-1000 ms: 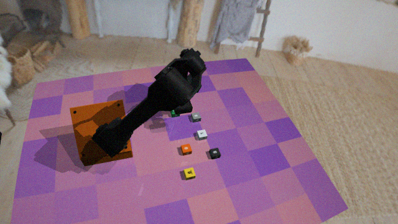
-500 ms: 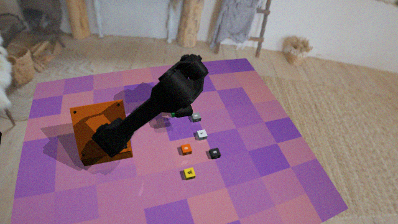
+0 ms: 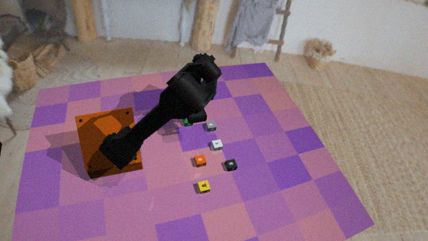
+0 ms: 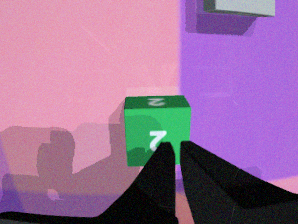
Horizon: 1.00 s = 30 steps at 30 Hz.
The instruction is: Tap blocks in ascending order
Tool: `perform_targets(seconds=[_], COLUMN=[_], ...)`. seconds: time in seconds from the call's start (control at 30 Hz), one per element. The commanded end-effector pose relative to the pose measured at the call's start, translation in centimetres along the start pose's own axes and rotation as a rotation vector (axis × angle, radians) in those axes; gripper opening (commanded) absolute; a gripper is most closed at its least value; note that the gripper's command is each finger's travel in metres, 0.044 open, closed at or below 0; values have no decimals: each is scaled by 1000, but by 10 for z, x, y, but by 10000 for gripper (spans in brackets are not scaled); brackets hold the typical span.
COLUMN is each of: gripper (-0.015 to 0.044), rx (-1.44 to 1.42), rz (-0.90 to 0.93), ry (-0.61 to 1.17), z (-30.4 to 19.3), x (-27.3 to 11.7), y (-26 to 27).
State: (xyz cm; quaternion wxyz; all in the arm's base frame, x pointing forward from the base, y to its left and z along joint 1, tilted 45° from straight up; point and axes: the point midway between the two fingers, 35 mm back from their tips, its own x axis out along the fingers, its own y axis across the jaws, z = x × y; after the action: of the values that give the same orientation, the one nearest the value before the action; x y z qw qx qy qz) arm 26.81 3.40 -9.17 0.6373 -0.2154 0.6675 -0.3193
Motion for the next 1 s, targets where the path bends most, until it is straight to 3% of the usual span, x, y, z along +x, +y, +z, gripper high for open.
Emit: perform_targets(seconds=[0.0, 0.17, 0.23, 0.4, 0.73, 0.97], gripper=[20, 20, 20, 20, 20, 20], rx=[11, 10, 10, 6, 11, 12], rz=[11, 14, 14, 26, 7, 2], ry=[-3, -2, -2, -3, -5, -4], z=[3, 3, 2, 22, 89, 90], x=[-10, -78, -88, -91, -87, -84], y=[0, 0, -1, -24, -214, -225])
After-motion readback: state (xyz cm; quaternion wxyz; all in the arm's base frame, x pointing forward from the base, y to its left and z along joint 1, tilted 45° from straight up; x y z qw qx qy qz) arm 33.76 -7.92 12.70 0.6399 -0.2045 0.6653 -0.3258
